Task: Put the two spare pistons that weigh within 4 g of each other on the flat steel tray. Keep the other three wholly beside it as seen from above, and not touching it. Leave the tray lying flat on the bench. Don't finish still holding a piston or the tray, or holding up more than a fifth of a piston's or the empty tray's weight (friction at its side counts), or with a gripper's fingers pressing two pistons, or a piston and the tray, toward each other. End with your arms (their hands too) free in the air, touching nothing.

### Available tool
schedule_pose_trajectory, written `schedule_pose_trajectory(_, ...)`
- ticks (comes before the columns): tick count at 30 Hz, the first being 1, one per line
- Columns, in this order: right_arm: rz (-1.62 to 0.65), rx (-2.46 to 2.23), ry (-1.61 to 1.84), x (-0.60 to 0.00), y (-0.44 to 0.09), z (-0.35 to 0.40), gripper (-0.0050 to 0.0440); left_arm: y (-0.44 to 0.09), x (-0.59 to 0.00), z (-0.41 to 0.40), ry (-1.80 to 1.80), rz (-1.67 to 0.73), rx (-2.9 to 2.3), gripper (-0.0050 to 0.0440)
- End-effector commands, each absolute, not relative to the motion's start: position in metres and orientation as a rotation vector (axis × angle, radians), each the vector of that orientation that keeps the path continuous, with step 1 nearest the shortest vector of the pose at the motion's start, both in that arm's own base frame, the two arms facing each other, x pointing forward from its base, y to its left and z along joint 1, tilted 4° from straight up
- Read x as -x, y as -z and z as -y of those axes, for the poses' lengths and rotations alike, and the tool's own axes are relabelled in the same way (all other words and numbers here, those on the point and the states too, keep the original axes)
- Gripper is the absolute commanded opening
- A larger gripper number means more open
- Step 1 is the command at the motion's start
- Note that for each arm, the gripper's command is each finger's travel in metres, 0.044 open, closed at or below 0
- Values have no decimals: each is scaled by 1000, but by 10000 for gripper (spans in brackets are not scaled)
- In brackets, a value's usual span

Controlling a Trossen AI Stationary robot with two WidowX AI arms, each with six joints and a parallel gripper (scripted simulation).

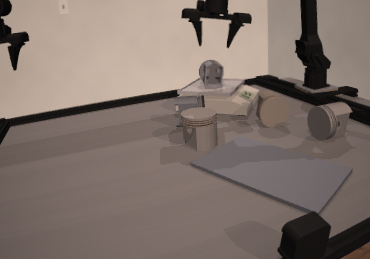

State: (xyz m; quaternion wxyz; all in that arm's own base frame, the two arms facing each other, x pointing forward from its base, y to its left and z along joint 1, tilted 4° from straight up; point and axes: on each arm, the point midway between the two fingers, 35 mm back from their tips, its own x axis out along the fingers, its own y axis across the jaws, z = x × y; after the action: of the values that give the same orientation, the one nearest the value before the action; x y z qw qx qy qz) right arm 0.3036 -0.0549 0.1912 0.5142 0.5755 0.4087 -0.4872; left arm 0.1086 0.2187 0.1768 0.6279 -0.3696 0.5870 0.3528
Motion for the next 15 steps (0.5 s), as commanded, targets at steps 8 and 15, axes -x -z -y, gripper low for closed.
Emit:
schedule_pose_trajectory(8,-1099,-1209,1027,-304,-194,55,378,-177,-109,-218,-803,-1346,848,440)
schedule_pose_trajectory(15,-1185,-1061,906,-304,-194,55,378,-177,-109,-218,-803,-1346,848,440)
